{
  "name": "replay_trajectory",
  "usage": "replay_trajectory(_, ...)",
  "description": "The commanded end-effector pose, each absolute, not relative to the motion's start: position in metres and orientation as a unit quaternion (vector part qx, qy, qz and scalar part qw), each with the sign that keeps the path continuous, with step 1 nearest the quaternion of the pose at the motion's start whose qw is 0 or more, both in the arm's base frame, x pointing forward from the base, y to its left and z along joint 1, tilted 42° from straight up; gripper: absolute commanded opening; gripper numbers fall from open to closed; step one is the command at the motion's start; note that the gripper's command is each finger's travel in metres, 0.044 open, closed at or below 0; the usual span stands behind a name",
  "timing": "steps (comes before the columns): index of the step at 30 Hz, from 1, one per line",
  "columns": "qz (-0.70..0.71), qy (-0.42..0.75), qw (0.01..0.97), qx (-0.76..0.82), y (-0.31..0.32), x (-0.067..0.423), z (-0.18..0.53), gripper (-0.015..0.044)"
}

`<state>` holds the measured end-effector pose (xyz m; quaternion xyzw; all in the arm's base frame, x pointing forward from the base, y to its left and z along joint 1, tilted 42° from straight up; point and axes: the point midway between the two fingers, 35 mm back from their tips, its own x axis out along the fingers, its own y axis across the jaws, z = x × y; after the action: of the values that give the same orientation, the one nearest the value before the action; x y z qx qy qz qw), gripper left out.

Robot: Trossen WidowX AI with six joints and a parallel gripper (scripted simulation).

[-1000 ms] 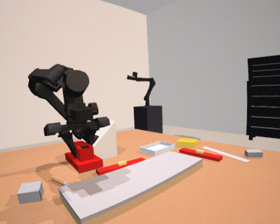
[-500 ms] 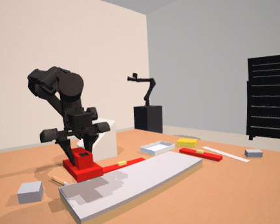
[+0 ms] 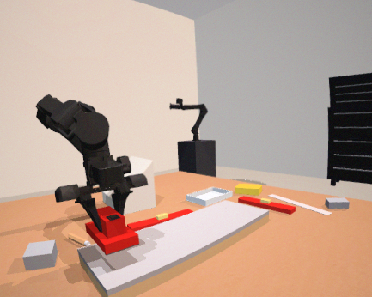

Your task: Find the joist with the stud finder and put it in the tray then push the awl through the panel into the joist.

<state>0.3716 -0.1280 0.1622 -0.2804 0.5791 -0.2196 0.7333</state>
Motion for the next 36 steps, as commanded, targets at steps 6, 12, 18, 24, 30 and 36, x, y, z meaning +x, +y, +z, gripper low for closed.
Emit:
replay_trajectory(6, -0.215, 0.577, 0.735, -0.282, -0.135, 0.372, 0.152, 0.0)
replay_trajectory(12, -0.215, 0.577, 0.735, -0.282, -0.141, 0.371, 0.144, 0.0)
replay_trajectory(18, -0.215, 0.577, 0.735, -0.283, -0.145, 0.371, 0.14, 0.0)
replay_trajectory(24, -0.215, 0.577, 0.735, -0.283, -0.151, 0.37, 0.134, 0.0)
replay_trajectory(30, -0.216, 0.577, 0.735, -0.283, -0.156, 0.37, 0.129, 0.0)
replay_trajectory(36, -0.215, 0.577, 0.735, -0.283, -0.145, 0.369, 0.119, 0.0)
